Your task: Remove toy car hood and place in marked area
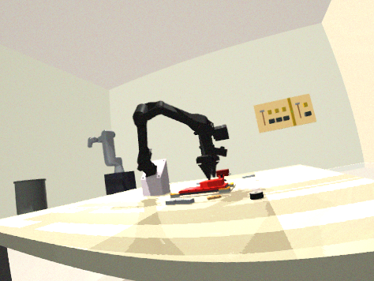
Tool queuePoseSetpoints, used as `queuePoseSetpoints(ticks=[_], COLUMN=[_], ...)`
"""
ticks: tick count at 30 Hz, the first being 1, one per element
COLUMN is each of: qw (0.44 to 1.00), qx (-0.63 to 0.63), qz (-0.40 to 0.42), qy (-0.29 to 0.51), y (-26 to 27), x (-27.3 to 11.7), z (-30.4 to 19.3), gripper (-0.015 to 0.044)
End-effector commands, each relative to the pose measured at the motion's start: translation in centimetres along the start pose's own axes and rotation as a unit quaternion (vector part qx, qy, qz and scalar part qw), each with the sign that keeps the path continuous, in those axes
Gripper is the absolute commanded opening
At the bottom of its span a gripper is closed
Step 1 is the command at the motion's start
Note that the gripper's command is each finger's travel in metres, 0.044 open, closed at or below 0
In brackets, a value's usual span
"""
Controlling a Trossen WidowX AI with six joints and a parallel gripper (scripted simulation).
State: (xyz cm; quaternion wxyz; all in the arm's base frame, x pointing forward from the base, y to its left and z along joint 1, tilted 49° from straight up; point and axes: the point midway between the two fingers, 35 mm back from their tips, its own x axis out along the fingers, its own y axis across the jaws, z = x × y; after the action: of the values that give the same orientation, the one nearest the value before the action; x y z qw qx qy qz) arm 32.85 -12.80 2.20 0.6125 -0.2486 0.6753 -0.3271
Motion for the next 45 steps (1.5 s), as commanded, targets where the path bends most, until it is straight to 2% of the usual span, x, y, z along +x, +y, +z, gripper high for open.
queuePoseSetpoints(ticks=[1,44,45], qw=[1.000,1.000,1.000], qx=[-0.004,-0.004,-0.001], qz=[-0.002,-0.002,-0.001], qy=[0.003,0.003,0.001], y=[0.0,0.0,0.0], x=[0.4,2.4,2.1], z=[-0.2,-0.2,-0.1], gripper=[0.0440,0.0440,0.0414])
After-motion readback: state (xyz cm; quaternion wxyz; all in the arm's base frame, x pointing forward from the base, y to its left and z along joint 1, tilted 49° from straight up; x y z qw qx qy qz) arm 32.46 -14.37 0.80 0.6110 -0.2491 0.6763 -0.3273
